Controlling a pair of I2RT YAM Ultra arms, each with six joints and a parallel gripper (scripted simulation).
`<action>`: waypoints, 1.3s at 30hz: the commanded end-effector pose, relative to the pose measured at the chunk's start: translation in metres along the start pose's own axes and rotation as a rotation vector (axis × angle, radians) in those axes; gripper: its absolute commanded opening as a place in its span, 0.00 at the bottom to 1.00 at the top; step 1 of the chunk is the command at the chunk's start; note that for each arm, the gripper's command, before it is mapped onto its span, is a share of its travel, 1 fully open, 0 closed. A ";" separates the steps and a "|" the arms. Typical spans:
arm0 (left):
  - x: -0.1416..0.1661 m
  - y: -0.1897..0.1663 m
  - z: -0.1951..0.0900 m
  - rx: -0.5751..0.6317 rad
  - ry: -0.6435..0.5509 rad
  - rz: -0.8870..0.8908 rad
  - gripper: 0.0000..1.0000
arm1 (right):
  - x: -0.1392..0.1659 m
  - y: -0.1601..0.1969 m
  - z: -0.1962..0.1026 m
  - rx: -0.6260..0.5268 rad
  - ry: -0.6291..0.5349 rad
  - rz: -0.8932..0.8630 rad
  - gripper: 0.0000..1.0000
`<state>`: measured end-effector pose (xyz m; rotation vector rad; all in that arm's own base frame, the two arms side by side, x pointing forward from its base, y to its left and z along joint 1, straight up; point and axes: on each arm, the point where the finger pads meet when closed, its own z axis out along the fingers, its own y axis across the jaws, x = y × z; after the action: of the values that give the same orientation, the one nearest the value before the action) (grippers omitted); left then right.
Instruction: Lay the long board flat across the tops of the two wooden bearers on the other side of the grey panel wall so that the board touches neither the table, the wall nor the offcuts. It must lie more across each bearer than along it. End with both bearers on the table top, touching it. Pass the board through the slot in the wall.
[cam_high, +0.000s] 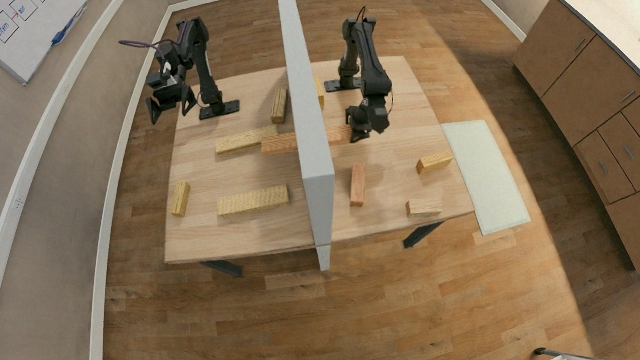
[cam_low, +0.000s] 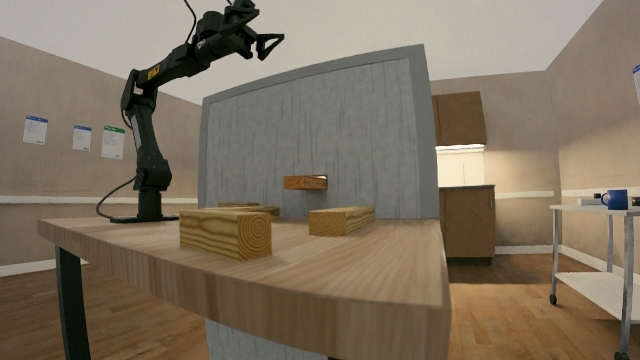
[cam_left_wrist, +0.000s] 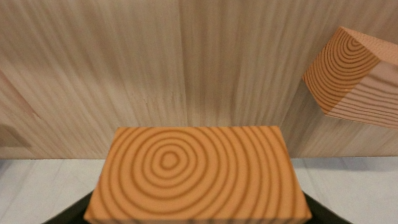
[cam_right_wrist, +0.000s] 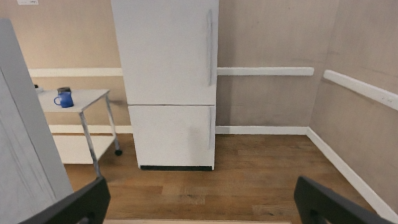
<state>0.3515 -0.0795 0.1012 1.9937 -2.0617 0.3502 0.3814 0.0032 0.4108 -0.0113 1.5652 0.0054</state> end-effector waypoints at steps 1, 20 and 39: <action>-0.002 -0.009 -0.011 0.044 -0.003 0.008 0.78 | -0.027 -0.003 -0.009 0.013 -0.056 0.005 1.00; 0.010 -0.009 -0.013 0.061 -0.007 0.007 0.00 | -0.027 -0.003 -0.009 0.013 -0.056 0.005 1.00; 0.045 -0.015 -0.002 0.053 0.022 0.014 0.00 | -0.027 -0.003 -0.009 0.013 -0.056 0.005 1.00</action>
<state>0.3513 -0.1077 0.1023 2.0014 -2.0596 0.3495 0.3814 0.0032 0.4108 -0.0113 1.5652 0.0054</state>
